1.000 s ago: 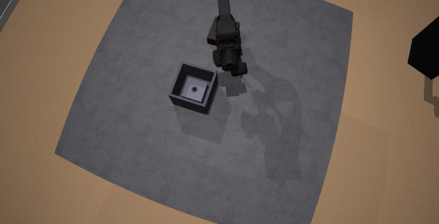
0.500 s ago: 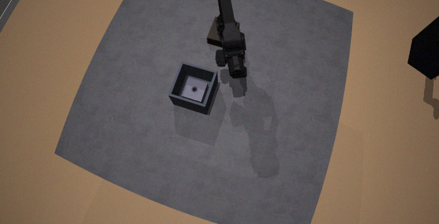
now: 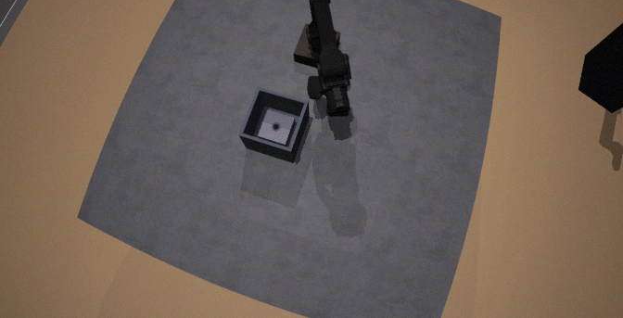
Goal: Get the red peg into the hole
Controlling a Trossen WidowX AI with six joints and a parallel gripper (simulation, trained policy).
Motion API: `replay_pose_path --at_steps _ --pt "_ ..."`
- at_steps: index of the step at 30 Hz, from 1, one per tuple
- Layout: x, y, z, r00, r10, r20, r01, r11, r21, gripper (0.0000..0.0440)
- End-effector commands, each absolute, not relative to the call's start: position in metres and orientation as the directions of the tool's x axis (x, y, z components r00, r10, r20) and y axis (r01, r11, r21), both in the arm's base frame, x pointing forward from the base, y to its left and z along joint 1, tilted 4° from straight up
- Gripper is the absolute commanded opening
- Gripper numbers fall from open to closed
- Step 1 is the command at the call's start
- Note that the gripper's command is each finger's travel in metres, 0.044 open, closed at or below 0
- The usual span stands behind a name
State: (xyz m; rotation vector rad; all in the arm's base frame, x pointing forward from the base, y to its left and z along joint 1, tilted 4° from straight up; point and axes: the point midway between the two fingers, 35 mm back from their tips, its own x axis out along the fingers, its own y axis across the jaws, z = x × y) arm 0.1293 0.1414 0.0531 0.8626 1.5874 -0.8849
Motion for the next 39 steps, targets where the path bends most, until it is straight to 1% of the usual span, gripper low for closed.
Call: replay_pose_path --at_steps 1,6,9,13,22,24,39 --pt "0.129 0.140 0.039 -0.166 0.068 -0.984 0.889 0.443 -0.119 0.0415" --pt "0.130 0.140 0.027 -0.157 0.065 -0.986 0.898 0.425 -0.115 0.0392" --pt "0.131 0.141 0.020 -0.149 0.068 -0.987 0.902 0.418 -0.107 0.0361" --pt "0.134 0.145 0.012 -0.142 0.077 -0.987 0.904 0.417 -0.098 0.0272" --pt "0.140 0.154 0.000 -0.138 0.097 -0.986 0.891 0.446 -0.081 0.0040" --pt "0.141 0.156 -0.001 -0.136 0.104 -0.985 0.888 0.454 -0.075 0.0000" --pt "0.158 0.177 0.030 -0.058 0.222 -0.973 0.916 0.400 0.036 0.0000"
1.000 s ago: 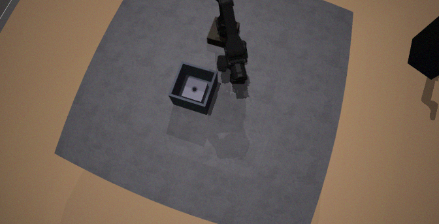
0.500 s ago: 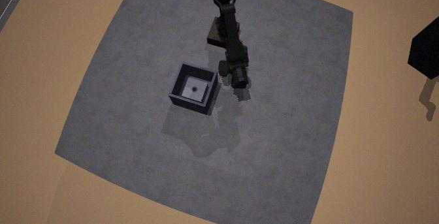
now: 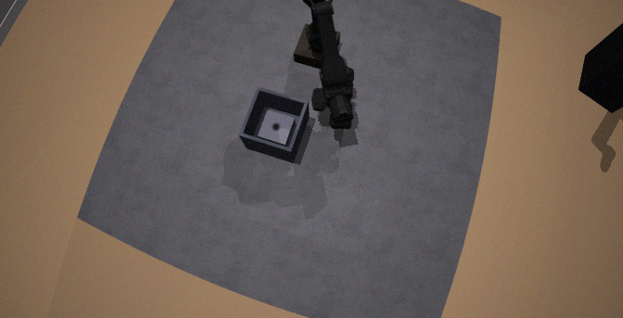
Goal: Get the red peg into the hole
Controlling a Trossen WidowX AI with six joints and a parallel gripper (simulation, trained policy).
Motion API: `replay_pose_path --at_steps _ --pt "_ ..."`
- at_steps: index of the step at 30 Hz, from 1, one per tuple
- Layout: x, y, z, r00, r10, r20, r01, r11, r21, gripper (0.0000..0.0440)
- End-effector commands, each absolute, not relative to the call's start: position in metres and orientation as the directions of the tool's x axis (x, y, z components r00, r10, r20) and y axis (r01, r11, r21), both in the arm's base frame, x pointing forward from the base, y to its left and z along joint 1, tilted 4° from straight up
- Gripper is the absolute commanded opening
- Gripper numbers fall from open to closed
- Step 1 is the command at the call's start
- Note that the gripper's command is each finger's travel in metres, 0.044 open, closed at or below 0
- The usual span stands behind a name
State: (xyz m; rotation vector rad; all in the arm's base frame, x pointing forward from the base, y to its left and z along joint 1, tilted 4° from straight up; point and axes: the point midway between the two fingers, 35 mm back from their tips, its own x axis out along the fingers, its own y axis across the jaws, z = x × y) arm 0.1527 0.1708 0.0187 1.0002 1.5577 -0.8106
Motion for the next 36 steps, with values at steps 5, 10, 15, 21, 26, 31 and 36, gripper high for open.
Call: replay_pose_path --at_steps 5,10,15,21,26,31,36 --pt "0.166 0.184 0.047 -0.018 0.266 -0.964 0.918 0.385 0.089 0.0000" --pt "0.176 0.189 0.068 0.030 0.308 -0.951 0.915 0.375 0.150 0.0000" --pt "0.187 0.191 0.092 0.086 0.338 -0.937 0.905 0.368 0.216 0.0000" --pt "0.202 0.185 0.123 0.163 0.351 -0.922 0.884 0.363 0.294 0.0000" --pt "0.214 0.172 0.149 0.227 0.343 -0.911 0.867 0.355 0.350 0.0000" --pt "0.226 0.154 0.172 0.288 0.315 -0.904 0.853 0.344 0.391 0.0000" --pt "0.236 0.133 0.186 0.326 0.269 -0.906 0.850 0.335 0.406 0.0000"
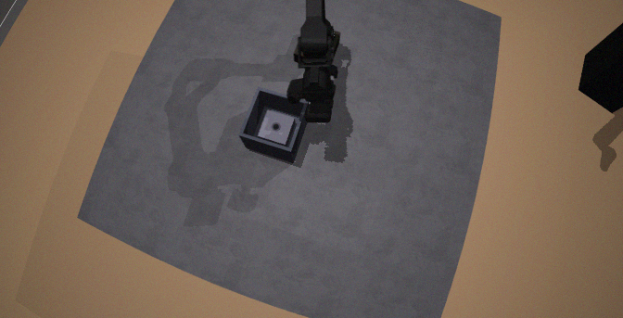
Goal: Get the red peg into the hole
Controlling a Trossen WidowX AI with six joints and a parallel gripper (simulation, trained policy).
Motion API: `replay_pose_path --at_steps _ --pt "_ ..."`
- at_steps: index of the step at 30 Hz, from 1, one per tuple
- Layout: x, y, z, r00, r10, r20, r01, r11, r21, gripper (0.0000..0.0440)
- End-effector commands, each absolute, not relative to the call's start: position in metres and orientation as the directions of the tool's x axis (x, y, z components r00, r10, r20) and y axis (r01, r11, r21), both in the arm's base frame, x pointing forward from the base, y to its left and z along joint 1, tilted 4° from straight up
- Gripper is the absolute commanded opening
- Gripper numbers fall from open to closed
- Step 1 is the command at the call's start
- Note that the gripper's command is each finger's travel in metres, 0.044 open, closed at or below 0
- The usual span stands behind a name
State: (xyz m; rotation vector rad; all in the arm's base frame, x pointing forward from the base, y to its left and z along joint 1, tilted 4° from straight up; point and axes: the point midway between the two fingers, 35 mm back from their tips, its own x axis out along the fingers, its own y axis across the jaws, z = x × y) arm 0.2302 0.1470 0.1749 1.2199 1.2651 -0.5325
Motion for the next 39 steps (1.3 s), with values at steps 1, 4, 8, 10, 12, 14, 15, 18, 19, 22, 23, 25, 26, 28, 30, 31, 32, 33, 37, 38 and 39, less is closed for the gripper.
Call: replay_pose_path --at_steps 1,4,8,10,12,14,15,18,19,22,23,25,26,28,30,31,32,33,37,38,39 --pt "0.238 0.129 0.188 0.331 0.259 -0.907 0.851 0.333 0.406 0.0000" --pt "0.243 0.116 0.190 0.337 0.226 -0.914 0.858 0.327 0.398 0.0000" --pt "0.247 0.100 0.189 0.331 0.185 -0.925 0.871 0.318 0.375 0.0000" --pt "0.248 0.092 0.187 0.323 0.166 -0.932 0.879 0.313 0.361 0.0000" --pt "0.250 0.085 0.185 0.314 0.150 -0.938 0.886 0.308 0.346 0.0000" --pt "0.251 0.079 0.183 0.303 0.136 -0.943 0.894 0.304 0.331 0.0000" --pt "0.252 0.076 0.182 0.297 0.130 -0.946 0.897 0.301 0.323 0.0000" --pt "0.255 0.067 0.180 0.281 0.114 -0.953 0.906 0.295 0.302 0.0000" --pt "0.255 0.065 0.179 0.275 0.110 -0.955 0.909 0.294 0.296 0.0000" --pt "0.258 0.058 0.176 0.259 0.100 -0.961 0.917 0.289 0.277 0.0000" --pt "0.259 0.056 0.175 0.253 0.097 -0.962 0.919 0.287 0.271 0.0000" --pt "0.261 0.052 0.172 0.242 0.093 -0.966 0.923 0.285 0.259 0.0000" --pt "0.262 0.050 0.171 0.237 0.091 -0.967 0.925 0.283 0.253 0.0000" --pt "0.264 0.046 0.169 0.226 0.089 -0.970 0.928 0.282 0.242 0.0000" --pt "0.265 0.043 0.167 0.215 0.087 -0.973 0.931 0.281 0.231 0.0000" --pt "0.266 0.042 0.166 0.210 0.087 -0.974 0.933 0.281 0.226 0.0000" --pt "0.267 0.040 0.164 0.205 0.086 -0.975 0.934 0.281 0.221 0.0000" --pt "0.268 0.039 0.163 0.200 0.086 -0.976 0.935 0.281 0.216 0.0000" --pt "0.272 0.033 0.156 0.181 0.083 -0.980 0.939 0.281 0.197 0.0000" --pt "0.273 0.032 0.154 0.177 0.082 -0.981 0.940 0.281 0.193 0.0000" --pt "0.275 0.030 0.152 0.173 0.082 -0.982 0.941 0.281 0.189 0.0000"
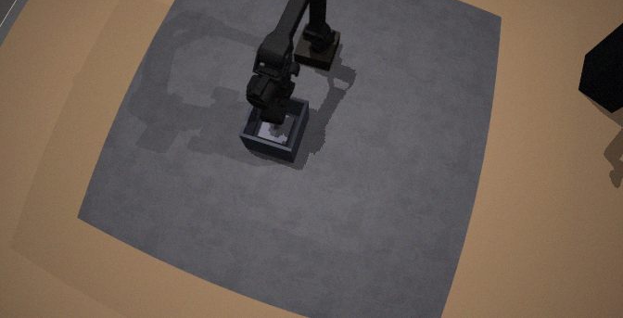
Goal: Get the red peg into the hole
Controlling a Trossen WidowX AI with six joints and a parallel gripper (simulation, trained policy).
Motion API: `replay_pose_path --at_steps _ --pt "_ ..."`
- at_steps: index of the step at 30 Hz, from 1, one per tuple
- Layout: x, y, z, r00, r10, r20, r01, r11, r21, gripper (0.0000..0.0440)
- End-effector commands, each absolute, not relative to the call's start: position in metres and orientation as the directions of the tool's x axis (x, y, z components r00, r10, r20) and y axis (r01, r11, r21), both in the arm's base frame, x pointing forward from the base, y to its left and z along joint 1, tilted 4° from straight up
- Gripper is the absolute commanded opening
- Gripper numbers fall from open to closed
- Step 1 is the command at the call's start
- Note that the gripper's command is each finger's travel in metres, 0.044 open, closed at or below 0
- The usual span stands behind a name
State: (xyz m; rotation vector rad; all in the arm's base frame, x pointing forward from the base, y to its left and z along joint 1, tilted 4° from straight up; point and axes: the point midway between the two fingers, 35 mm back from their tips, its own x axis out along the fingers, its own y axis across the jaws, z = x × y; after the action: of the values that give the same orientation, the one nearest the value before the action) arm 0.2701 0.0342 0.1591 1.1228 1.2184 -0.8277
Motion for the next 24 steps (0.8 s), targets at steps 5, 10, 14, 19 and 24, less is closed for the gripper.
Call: replay_pose_path --at_steps 5,10,14,19,24 --pt "0.279 0.025 0.140 0.148 0.084 -0.985 0.944 0.285 0.167 0.0000" --pt "0.284 0.024 0.127 0.129 0.097 -0.987 0.943 0.295 0.152 0.0000" --pt "0.288 0.025 0.117 0.118 0.113 -0.987 0.942 0.301 0.147 0.0002" --pt "0.293 0.027 0.106 0.113 0.129 -0.985 0.939 0.309 0.148 0.0002" --pt "0.299 0.028 0.097 0.115 0.140 -0.983 0.934 0.323 0.156 0.0000"
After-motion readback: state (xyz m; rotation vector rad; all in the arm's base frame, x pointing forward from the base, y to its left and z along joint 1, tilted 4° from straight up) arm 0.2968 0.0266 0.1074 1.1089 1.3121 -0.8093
